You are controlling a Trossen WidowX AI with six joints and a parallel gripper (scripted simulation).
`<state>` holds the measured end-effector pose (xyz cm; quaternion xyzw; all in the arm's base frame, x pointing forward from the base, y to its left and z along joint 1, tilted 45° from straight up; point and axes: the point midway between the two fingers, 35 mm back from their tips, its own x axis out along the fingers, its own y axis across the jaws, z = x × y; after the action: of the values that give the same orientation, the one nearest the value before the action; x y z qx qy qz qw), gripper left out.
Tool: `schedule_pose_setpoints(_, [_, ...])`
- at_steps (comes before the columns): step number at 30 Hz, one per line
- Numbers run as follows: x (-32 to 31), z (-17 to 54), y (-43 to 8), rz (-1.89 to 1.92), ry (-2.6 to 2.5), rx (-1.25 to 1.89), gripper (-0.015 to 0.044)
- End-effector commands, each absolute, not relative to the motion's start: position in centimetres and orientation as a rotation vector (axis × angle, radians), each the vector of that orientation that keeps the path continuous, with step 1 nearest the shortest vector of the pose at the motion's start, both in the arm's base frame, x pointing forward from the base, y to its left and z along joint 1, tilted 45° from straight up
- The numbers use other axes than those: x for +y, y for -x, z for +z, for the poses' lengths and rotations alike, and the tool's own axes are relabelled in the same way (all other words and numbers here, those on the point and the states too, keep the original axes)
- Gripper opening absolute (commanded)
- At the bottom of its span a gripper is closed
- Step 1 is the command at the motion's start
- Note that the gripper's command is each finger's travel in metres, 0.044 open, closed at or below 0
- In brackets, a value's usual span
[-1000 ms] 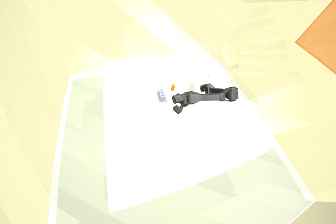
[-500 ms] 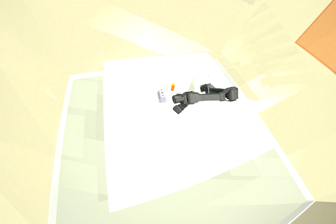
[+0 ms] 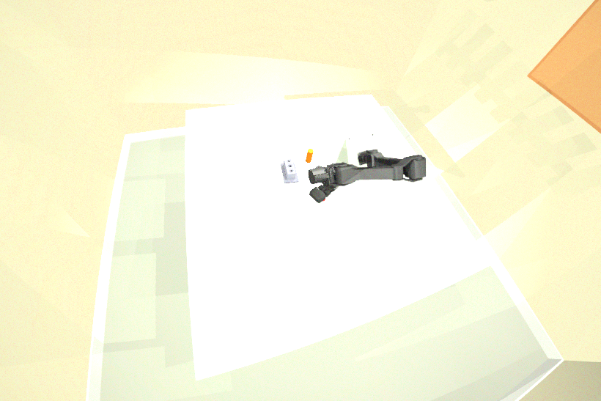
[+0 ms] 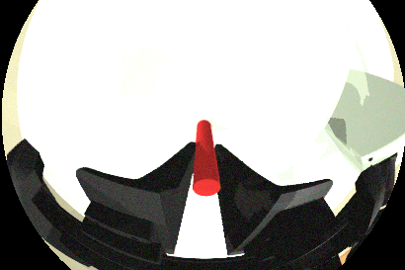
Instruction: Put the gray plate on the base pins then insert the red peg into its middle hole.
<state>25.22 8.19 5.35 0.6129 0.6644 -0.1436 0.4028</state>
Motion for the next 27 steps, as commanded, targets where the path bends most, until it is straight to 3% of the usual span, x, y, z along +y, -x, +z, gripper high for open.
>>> schedule_pose_setpoints(1, [7.6,6.0,-25.5,-0.354,-1.545,1.672,0.0000])
schedule_pose_setpoints(27, [2.6,9.7,-25.8,-0.365,-1.549,1.674,0.0000])
